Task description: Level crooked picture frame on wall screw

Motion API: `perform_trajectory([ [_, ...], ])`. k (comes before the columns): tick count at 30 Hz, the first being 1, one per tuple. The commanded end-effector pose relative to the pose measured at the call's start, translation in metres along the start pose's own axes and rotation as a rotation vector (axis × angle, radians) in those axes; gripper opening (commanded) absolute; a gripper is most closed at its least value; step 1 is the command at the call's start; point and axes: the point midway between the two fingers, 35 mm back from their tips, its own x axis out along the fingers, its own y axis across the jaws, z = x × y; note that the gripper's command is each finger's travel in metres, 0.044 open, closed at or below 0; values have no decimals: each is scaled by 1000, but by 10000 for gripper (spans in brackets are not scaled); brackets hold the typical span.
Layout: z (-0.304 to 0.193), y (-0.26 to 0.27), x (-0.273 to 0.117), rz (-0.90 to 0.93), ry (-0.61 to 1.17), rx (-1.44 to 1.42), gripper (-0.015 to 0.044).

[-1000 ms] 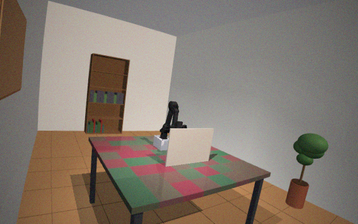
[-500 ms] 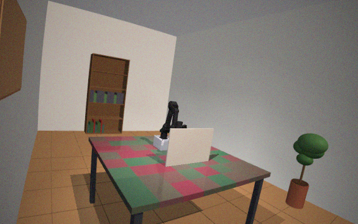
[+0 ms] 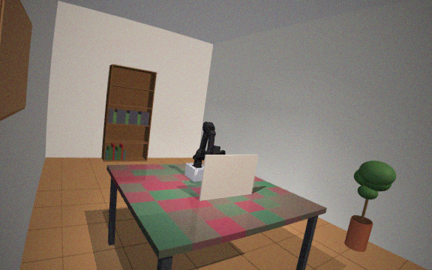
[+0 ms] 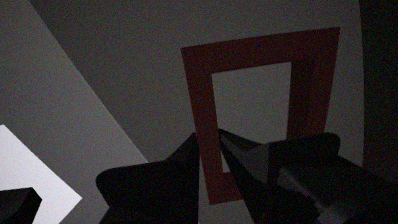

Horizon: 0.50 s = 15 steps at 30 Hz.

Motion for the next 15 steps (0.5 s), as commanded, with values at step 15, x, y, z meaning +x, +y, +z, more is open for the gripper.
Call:
perform_trajectory([
  [15, -1, 9, 0, 23, 5, 1, 0],
])
